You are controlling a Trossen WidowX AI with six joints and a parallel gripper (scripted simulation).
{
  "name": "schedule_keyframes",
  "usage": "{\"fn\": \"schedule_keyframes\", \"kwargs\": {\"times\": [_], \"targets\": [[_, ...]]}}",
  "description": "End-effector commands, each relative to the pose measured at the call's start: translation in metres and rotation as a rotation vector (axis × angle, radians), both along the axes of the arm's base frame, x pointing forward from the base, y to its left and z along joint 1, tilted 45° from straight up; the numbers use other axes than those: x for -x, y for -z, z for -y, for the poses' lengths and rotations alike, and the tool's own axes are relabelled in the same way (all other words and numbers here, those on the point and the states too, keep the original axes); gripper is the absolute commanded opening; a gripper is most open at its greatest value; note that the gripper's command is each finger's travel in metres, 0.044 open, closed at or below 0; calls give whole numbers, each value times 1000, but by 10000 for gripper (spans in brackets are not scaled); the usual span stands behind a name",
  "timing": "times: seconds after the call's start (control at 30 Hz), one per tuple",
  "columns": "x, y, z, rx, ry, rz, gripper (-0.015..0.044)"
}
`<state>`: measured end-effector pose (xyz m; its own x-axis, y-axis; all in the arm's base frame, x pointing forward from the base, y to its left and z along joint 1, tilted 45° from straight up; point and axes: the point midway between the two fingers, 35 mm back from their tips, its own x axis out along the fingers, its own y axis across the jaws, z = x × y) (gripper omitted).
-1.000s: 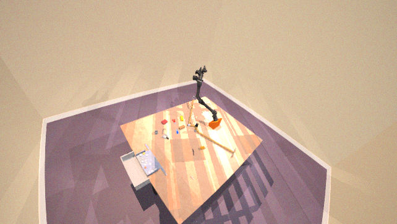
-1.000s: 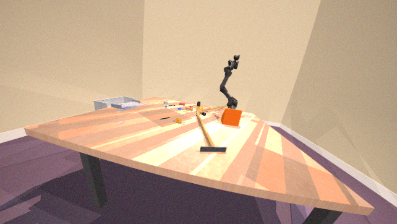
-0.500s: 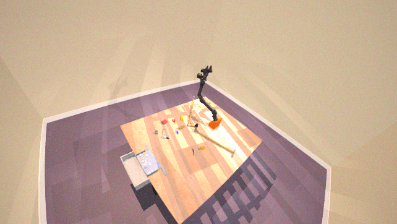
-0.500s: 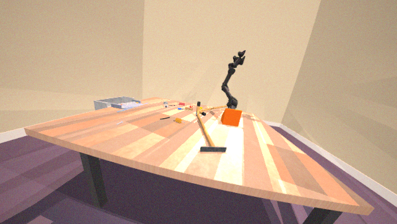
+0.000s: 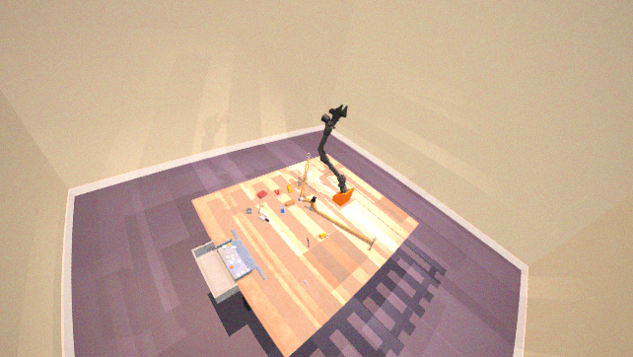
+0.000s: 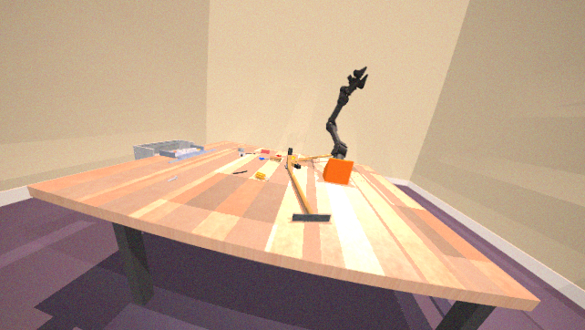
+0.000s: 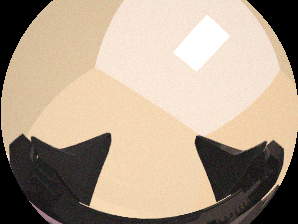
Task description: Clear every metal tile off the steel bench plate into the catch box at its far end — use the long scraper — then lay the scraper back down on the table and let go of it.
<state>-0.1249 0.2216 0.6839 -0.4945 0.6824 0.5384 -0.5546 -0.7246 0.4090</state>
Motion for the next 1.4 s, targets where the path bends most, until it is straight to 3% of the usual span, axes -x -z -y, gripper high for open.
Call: {"fn": "schedule_keyframes", "kwargs": {"times": [0.0, 1.37], "targets": [[1, 15, -23, 56, 42, 28, 440], [-27, 182, -186, 575, 360, 288, 440]]}}
